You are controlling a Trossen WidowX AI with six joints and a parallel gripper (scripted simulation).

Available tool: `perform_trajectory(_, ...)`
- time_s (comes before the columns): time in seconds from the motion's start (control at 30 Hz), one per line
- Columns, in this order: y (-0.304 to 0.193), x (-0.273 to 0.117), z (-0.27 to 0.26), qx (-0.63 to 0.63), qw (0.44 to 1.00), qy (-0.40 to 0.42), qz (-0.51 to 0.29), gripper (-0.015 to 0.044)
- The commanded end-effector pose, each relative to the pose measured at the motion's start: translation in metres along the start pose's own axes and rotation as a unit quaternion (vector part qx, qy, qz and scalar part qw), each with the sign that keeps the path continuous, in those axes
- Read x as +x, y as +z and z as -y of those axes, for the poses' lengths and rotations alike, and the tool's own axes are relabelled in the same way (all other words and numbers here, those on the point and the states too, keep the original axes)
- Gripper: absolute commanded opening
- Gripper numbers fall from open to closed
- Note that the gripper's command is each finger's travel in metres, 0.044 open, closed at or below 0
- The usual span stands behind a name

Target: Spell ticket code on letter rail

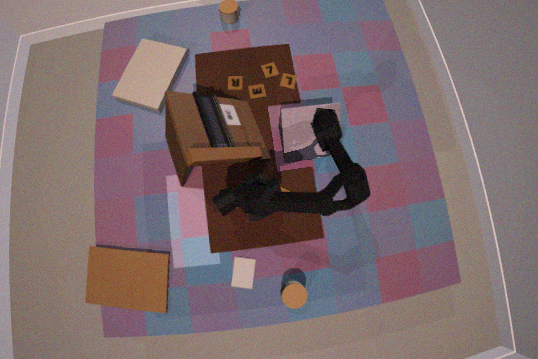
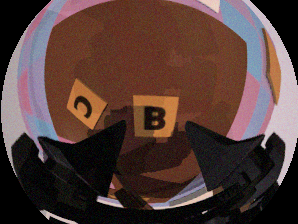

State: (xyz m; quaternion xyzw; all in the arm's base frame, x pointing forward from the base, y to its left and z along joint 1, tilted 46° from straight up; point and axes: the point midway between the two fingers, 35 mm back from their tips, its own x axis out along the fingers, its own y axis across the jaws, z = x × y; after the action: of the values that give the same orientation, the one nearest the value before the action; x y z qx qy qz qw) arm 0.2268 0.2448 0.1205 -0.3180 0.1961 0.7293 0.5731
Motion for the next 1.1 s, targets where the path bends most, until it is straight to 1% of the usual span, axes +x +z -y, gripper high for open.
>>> perform_trajectory(0.0,-0.002,0.001,0.0,0.003,1.0,0.0,-0.003,0.034)
perform_trajectory(0.2,-0.002,0.004,0.0,0.003,1.0,0.0,-0.003,0.034)
perform_trajectory(0.57,-0.002,0.02,0.0,0.003,1.0,0.0,-0.002,0.034)
perform_trajectory(1.07,-0.002,0.02,-0.001,0.003,1.0,0.0,-0.002,0.034)
